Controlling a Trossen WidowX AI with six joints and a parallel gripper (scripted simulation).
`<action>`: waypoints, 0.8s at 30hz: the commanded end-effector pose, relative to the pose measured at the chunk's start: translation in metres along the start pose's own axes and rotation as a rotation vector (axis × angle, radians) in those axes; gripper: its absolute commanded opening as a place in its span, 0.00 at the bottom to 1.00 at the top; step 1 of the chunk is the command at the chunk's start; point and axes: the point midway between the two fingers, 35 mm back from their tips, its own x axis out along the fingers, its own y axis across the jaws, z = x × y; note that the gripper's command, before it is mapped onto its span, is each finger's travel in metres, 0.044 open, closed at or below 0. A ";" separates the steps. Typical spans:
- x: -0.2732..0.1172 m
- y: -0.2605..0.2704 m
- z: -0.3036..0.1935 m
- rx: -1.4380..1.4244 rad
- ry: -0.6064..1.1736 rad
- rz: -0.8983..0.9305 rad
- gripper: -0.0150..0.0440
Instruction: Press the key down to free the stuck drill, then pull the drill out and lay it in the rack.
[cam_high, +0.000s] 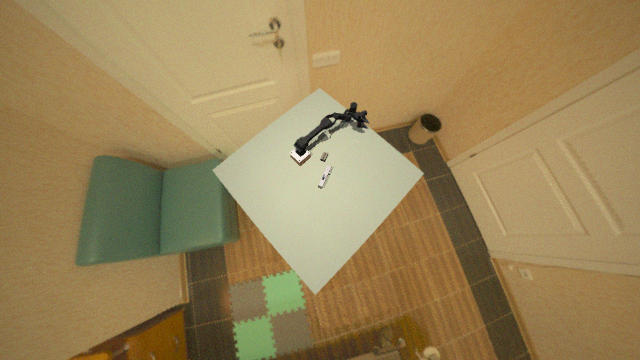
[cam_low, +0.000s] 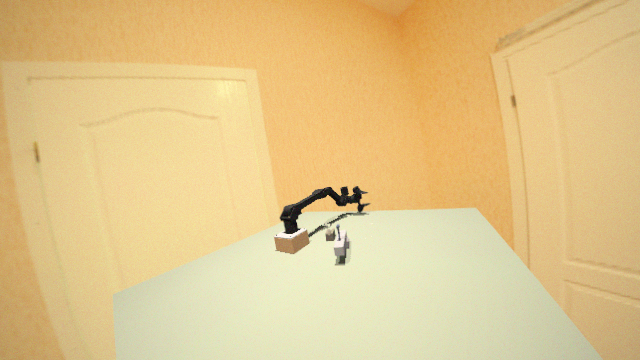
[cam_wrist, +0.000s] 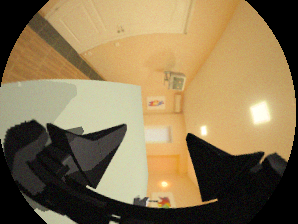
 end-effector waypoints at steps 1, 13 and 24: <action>0.000 0.000 0.000 0.000 0.000 0.000 0.89; 0.035 -0.012 -0.001 -0.009 -0.011 0.004 0.35; 0.176 -0.053 -0.046 0.003 -0.021 0.122 0.25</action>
